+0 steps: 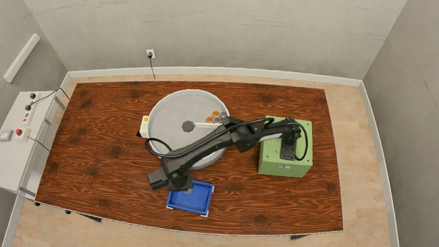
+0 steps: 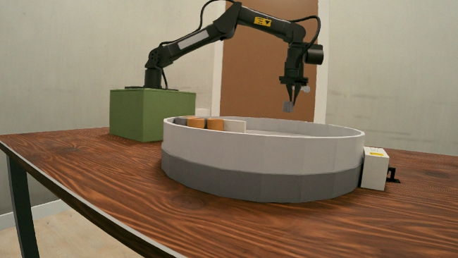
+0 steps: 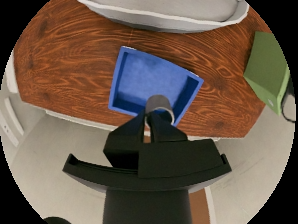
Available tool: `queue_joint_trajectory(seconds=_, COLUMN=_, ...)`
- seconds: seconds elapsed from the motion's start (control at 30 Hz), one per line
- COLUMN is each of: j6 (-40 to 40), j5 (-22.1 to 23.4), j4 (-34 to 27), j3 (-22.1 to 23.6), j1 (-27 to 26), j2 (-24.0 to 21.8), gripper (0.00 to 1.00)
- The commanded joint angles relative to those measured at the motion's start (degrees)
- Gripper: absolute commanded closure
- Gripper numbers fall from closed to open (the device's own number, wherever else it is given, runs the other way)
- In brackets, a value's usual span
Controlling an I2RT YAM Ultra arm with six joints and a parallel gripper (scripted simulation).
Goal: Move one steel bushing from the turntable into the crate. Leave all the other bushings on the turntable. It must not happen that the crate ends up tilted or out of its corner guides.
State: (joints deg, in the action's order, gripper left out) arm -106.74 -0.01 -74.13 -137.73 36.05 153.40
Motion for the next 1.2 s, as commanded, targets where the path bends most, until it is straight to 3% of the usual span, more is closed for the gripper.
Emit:
queue_joint_trajectory(seconds=0.0, j6=-0.62, j5=-0.3, j4=-2.93, j3=-3.67, j1=0.53, j2=-0.03, gripper=1.0)
queue_joint_trajectory(seconds=0.17, j6=-0.54, j5=-0.29, j4=-3.66, j3=-5.03, j1=0.29, j2=-1.09, gripper=1.0)
queue_joint_trajectory(seconds=0.4, j6=-0.67, j5=-0.29, j4=-4.37, j3=-6.43, j1=0.93, j2=0.74, gripper=1.0)
queue_joint_trajectory(seconds=1.17, j6=-0.65, j5=-0.29, j4=-4.57, j3=-6.74, j1=0.81, j2=0.9, gripper=1.0)
